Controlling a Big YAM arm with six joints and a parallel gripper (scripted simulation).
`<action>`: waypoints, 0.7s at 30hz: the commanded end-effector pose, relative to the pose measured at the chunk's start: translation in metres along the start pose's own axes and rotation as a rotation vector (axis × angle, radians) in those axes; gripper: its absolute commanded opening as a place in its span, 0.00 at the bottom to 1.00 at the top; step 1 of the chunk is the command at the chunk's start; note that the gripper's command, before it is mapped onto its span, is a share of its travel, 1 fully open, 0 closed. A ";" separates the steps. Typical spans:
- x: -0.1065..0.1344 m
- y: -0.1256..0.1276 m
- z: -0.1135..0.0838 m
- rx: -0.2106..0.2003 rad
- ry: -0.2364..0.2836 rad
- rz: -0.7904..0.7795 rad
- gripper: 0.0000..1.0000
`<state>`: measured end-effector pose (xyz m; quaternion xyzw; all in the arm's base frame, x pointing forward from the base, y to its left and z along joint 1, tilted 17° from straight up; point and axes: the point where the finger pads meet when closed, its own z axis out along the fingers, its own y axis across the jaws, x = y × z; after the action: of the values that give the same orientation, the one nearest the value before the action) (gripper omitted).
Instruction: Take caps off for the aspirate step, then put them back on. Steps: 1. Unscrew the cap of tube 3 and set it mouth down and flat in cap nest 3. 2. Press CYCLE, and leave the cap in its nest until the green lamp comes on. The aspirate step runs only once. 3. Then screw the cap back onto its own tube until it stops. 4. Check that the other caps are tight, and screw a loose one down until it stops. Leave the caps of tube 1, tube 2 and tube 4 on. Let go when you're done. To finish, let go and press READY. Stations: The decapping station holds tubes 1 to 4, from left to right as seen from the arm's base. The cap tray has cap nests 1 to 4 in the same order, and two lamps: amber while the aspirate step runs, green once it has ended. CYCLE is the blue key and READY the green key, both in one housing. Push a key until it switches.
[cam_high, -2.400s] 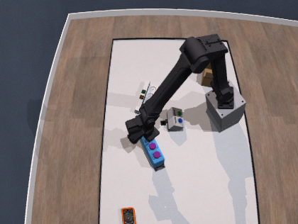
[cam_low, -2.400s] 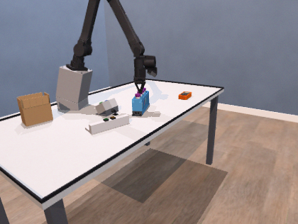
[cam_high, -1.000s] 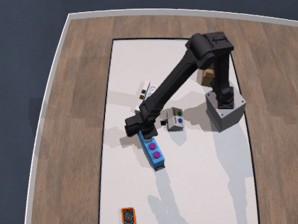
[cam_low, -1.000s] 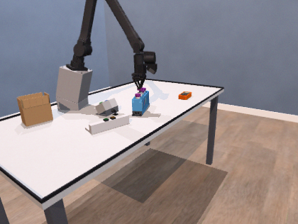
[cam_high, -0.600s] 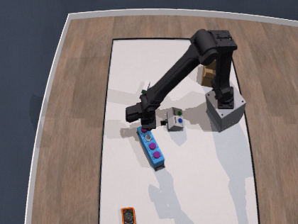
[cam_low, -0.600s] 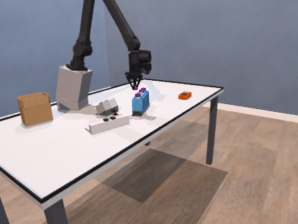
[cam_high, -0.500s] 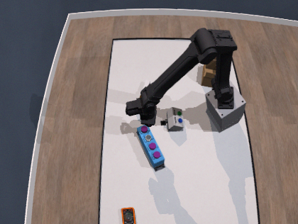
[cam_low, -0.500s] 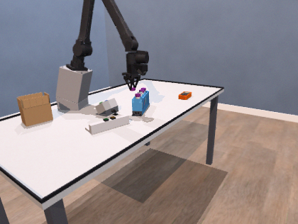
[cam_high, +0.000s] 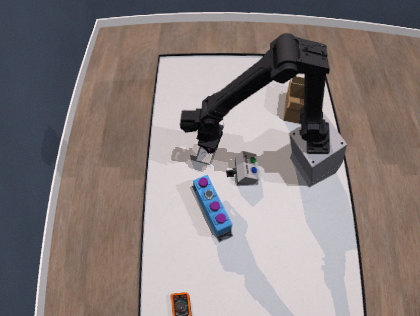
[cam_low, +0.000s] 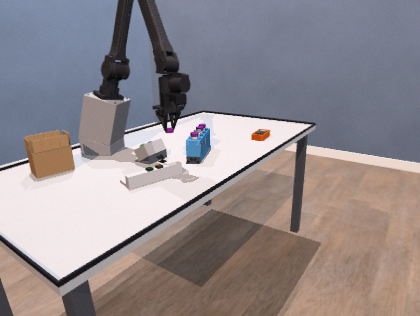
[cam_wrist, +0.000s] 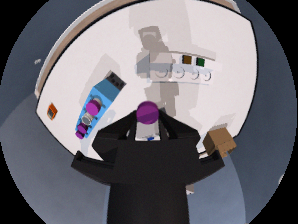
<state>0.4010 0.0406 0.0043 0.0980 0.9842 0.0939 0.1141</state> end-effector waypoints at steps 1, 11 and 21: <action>-0.024 -0.026 -0.002 -0.001 -0.015 -0.043 0.00; -0.041 -0.093 -0.003 0.001 -0.011 -0.042 0.00; -0.054 -0.146 -0.006 0.005 -0.020 -0.046 0.00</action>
<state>0.4176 -0.1148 -0.0168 0.1064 0.9833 0.0895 0.1171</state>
